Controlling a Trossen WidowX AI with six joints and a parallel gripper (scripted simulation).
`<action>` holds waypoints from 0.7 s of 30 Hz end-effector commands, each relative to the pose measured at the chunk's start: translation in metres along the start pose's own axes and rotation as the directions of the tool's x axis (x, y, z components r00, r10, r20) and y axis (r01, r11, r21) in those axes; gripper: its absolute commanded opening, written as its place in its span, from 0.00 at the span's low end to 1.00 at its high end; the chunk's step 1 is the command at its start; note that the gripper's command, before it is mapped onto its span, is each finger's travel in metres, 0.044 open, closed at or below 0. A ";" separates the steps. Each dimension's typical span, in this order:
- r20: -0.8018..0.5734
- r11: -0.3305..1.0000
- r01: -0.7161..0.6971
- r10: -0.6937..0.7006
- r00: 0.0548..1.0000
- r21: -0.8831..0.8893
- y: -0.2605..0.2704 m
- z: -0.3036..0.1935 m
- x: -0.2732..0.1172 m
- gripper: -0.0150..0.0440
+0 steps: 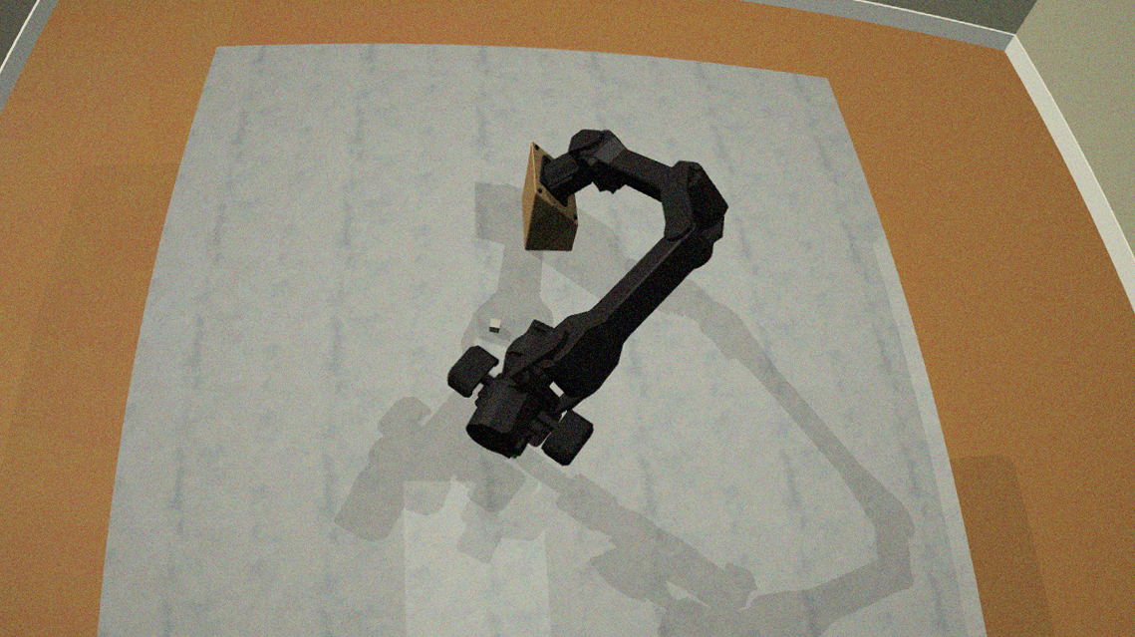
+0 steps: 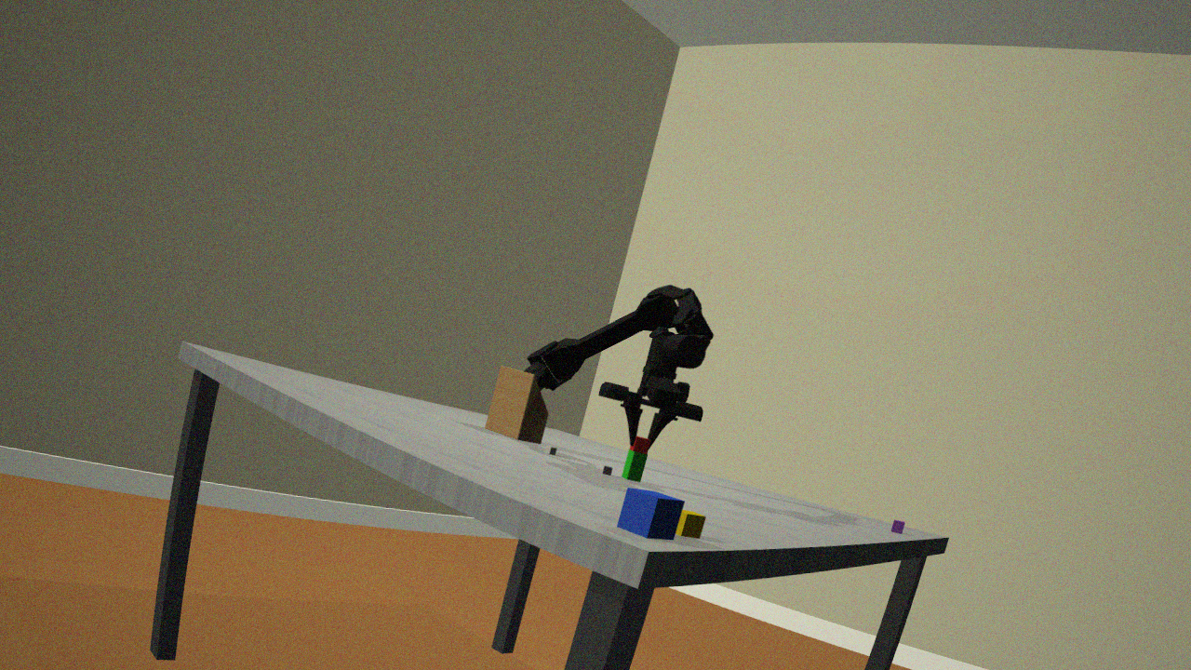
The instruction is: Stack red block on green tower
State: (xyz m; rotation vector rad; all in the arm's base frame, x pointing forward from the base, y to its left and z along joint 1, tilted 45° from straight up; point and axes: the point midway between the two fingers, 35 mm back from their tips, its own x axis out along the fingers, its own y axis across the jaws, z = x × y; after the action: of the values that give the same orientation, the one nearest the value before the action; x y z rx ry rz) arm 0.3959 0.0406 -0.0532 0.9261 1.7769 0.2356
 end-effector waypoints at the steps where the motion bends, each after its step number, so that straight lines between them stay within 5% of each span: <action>1: -0.002 1.000 -0.004 0.004 1.000 0.005 0.000 0.000 0.002 0.25; 7: -0.002 1.000 -0.004 0.004 1.000 0.005 0.000 0.000 -0.004 0.25; 21: 0.000 1.000 0.000 0.000 1.000 0.001 0.000 0.000 0.000 0.88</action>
State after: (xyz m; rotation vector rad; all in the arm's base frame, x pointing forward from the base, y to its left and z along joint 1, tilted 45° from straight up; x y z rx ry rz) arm 0.3960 0.0404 -0.0530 0.9282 1.7769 0.2353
